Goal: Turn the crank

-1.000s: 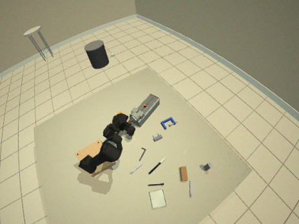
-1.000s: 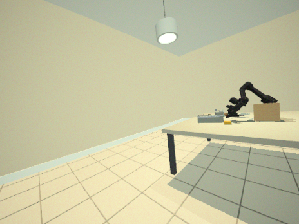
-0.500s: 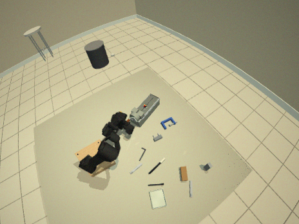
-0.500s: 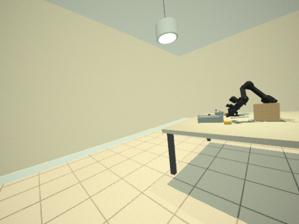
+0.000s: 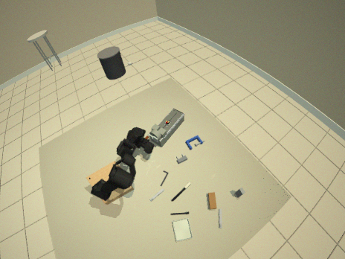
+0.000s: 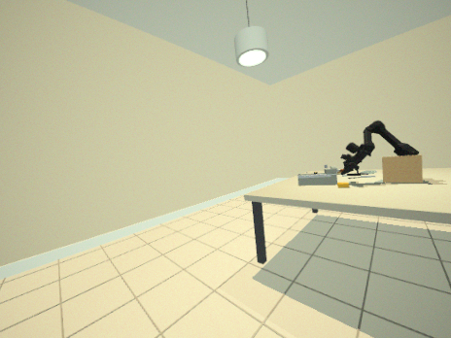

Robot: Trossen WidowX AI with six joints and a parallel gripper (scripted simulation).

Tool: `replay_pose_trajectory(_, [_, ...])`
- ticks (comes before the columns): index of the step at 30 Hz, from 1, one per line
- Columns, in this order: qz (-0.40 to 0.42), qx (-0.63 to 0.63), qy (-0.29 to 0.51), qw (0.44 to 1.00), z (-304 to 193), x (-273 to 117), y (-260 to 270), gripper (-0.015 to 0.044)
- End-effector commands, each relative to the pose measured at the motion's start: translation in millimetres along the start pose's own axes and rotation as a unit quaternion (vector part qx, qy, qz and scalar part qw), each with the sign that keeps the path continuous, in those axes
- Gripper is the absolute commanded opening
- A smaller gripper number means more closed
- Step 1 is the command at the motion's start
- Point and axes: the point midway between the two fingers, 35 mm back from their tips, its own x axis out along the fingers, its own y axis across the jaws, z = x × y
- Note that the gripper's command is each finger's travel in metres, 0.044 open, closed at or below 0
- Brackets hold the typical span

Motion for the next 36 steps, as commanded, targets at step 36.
replay_pose_trajectory(36, [-0.003,-0.001,-0.004,1.000,19.6,-19.7,-37.3,0.0000])
